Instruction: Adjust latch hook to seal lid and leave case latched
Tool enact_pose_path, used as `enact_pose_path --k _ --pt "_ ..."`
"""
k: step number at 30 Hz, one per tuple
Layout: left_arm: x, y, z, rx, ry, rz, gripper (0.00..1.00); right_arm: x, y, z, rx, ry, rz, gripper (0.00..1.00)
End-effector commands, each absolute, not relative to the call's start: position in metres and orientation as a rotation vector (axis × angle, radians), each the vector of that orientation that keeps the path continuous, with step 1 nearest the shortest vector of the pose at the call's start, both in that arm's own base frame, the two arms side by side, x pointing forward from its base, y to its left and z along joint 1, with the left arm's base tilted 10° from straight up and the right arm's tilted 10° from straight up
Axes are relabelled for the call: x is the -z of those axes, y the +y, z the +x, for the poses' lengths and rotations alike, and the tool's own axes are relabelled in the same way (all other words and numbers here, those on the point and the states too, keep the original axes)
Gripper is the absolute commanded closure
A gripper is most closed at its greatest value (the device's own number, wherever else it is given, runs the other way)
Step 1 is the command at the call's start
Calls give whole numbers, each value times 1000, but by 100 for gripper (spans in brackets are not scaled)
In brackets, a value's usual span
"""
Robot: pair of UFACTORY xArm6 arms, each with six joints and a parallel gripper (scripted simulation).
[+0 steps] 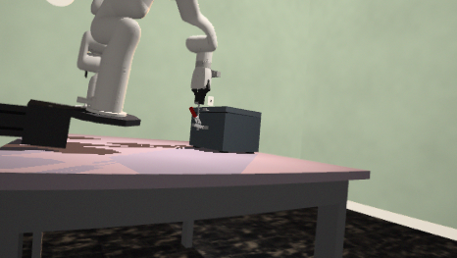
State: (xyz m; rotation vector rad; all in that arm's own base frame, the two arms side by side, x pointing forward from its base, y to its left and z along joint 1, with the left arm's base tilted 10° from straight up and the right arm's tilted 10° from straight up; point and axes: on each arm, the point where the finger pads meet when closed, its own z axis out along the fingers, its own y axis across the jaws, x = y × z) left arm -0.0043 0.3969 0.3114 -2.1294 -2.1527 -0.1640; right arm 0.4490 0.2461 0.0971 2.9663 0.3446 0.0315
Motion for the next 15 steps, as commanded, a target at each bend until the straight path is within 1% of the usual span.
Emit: enact_pose_path --k 1,12,15 --pt "-313 398 -4 169 -2150 -2127 0 -99 247 450 -66 96 2979 76" --pt "-313 398 -4 169 -2150 -2127 0 -99 247 450 -120 -595 2934 76" --pt "-313 398 -4 169 -2150 -2127 0 -99 247 450 -124 -656 2922 76"
